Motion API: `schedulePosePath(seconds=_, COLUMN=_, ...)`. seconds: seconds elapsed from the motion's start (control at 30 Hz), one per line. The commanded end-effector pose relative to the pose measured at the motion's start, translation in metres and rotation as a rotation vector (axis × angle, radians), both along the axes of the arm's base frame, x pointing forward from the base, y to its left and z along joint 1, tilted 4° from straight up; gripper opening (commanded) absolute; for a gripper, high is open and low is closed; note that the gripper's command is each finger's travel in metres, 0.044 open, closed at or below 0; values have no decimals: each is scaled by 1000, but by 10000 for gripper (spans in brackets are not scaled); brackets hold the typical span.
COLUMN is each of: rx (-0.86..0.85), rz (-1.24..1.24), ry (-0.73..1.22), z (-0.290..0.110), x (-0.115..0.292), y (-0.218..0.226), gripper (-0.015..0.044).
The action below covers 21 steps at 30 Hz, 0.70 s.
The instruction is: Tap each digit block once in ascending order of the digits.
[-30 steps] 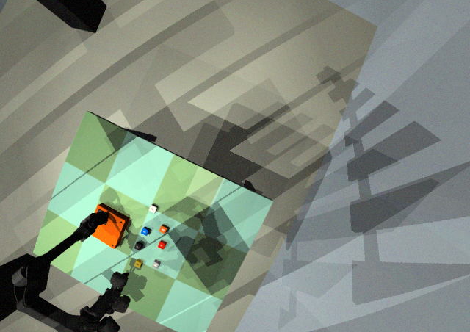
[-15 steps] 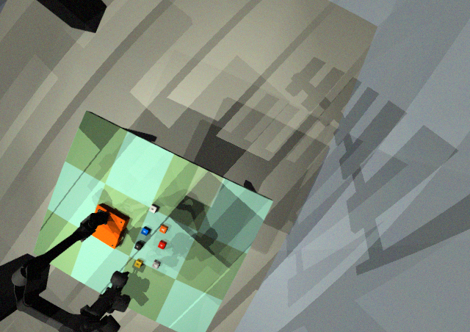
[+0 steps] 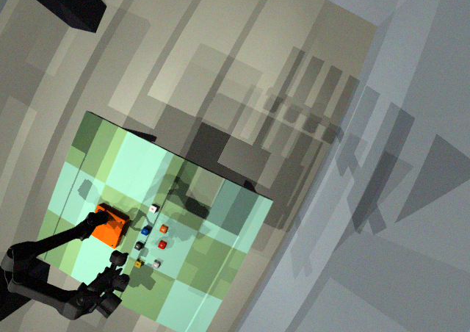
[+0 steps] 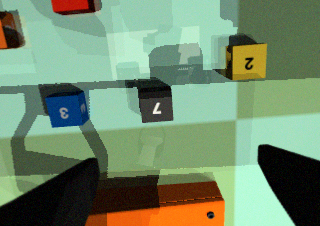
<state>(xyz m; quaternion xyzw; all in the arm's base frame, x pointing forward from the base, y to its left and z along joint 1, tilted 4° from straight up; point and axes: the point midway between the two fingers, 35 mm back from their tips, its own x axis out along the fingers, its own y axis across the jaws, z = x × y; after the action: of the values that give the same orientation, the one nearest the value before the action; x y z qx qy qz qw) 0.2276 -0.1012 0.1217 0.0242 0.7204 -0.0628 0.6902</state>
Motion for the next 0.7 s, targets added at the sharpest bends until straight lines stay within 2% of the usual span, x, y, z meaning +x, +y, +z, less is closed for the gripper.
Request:
schedulePosePath(seconds=0.0, rx=1, rz=-4, ry=-2, z=-1, x=-2, y=3, gripper=400)
schedulePosePath(seconds=0.47, rx=1, rz=-4, ry=-2, z=-1, x=-1, y=5, gripper=400)
schedulePosePath(seconds=0.67, rx=7, rz=-4, ry=-5, z=-4, x=12, y=67, gripper=400)
